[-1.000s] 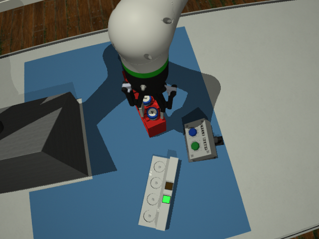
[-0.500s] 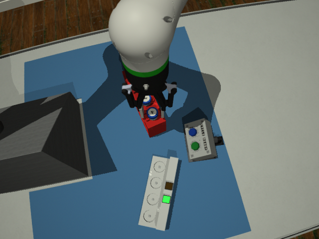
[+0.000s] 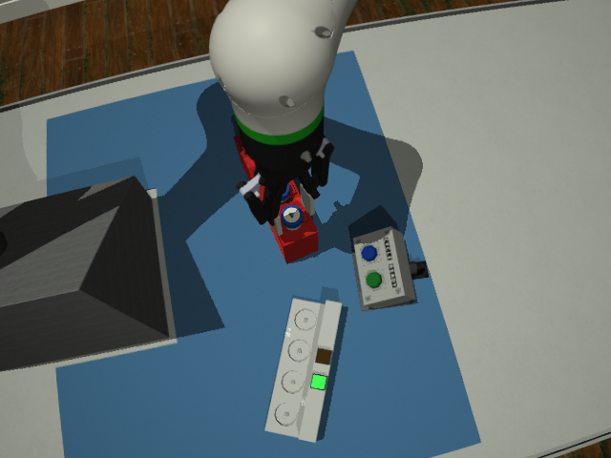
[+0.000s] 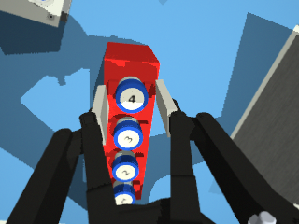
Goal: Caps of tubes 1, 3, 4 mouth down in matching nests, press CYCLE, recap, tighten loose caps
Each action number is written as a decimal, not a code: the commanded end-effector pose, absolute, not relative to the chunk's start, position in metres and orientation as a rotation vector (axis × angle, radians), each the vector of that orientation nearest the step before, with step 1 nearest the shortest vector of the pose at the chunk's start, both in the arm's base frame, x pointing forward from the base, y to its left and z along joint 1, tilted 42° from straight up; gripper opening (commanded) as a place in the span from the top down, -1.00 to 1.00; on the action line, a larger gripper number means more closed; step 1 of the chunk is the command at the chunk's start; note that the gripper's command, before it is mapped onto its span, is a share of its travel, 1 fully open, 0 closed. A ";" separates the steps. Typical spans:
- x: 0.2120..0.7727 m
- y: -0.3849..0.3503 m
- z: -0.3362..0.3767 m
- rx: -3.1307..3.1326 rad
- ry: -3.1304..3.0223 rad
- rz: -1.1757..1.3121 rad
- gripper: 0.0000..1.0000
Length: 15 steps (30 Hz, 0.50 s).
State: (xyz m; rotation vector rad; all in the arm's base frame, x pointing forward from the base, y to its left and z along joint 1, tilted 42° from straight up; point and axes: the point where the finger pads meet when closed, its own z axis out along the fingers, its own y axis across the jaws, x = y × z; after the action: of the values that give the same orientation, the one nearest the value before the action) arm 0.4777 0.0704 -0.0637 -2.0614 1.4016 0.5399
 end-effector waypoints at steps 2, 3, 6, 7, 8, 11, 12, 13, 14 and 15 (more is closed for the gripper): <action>0.478 0.070 -0.064 -2.201 1.058 0.409 0.31; 0.478 0.070 -0.064 -2.221 1.004 0.388 0.31; 0.478 0.070 -0.064 -2.221 1.004 0.388 0.31; 0.478 0.070 -0.064 -2.221 1.004 0.388 0.31; 0.478 0.070 -0.064 -2.221 1.004 0.388 0.31; 0.478 0.070 -0.064 -2.221 1.004 0.388 1.00; 0.478 0.070 -0.064 -2.221 1.004 0.388 1.00; 0.478 0.070 -0.064 -2.221 1.004 0.388 1.00; 0.478 0.070 -0.064 -2.221 1.004 0.388 1.00; 0.478 0.070 -0.064 -2.221 1.004 0.388 1.00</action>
State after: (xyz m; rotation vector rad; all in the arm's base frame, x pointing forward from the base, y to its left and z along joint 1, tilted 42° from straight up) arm 0.4777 0.0702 -0.0636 -2.2212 1.0043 0.3886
